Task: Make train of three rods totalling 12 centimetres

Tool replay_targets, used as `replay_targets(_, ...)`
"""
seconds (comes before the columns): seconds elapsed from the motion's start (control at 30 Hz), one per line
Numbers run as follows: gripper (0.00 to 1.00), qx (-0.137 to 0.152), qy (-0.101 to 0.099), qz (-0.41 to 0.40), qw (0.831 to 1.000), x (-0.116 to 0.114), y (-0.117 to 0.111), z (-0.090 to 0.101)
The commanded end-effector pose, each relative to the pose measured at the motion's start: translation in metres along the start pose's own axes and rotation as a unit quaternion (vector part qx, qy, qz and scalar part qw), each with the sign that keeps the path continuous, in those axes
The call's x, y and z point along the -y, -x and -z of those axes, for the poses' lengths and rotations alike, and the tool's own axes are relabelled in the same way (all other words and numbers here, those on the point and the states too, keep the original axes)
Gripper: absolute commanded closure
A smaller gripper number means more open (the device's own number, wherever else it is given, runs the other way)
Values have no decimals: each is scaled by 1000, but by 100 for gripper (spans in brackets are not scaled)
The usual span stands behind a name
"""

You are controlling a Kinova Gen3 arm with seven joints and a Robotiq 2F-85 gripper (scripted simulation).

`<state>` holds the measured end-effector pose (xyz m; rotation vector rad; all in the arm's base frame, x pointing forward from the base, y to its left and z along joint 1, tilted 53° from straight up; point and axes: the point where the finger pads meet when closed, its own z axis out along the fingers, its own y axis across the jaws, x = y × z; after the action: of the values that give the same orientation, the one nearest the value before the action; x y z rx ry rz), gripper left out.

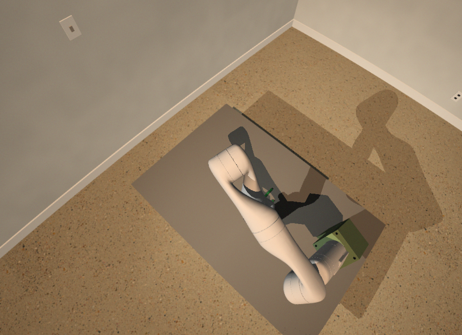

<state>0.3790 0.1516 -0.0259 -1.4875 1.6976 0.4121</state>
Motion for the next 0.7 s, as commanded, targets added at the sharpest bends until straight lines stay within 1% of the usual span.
replay_targets(0.0, 88, 0, 0, 0, 1000, 0, 0, 0)
replay_targets(0.13, 88, 0, 0, 0, 1000, 0, 0, 0)
replay_targets(0.17, 84, 0, 0, 0, 1000, 0, 0, 0)
replay_targets(0.23, 84, 0, 0, 0, 1000, 0, 0, 0)
replay_targets(0.27, 80, 0, 0, 0, 1000, 0, 0, 0)
replay_targets(0.33, 80, 0, 0, 0, 1000, 0, 0, 0)
replay_targets(0.37, 76, 0, 0, 0, 1000, 0, 0, 0)
replay_targets(0.67, 76, 0, 0, 0, 1000, 0, 0, 0)
